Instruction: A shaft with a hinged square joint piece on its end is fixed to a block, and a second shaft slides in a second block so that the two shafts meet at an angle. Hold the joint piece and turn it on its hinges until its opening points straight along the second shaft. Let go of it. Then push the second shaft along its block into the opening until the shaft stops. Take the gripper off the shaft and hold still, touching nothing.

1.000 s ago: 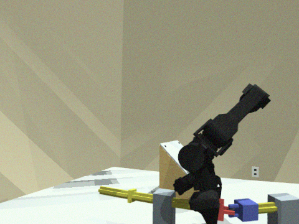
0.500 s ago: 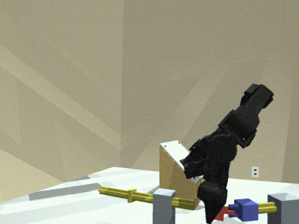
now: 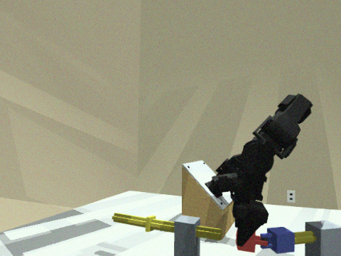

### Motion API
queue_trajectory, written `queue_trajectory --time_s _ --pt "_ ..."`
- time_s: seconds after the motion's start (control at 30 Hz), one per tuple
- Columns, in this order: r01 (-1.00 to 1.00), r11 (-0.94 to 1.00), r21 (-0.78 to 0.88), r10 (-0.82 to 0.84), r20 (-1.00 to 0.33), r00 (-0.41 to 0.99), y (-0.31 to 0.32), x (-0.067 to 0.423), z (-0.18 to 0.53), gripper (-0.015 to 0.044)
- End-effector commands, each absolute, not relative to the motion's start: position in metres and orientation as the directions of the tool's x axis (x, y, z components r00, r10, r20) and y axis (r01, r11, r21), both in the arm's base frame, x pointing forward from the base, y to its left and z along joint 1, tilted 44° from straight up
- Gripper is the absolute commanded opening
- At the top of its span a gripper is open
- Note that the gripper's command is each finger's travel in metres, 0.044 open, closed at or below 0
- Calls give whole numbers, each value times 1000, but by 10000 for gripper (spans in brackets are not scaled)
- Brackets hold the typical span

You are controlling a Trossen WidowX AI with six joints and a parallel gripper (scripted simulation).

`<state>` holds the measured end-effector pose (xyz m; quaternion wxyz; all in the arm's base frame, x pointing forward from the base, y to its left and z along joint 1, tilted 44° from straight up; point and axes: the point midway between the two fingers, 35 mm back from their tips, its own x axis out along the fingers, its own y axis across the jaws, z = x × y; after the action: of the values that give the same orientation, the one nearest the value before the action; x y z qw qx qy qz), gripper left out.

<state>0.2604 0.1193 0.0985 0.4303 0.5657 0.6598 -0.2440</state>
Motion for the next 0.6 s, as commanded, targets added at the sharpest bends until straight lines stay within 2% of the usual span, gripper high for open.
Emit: queue_trajectory --time_s 0.0,0.57 --pt "914 334 229 546 -838 10 111 264 107 440" --pt "547 675 496 602 -798 -19 74 265 139 440"
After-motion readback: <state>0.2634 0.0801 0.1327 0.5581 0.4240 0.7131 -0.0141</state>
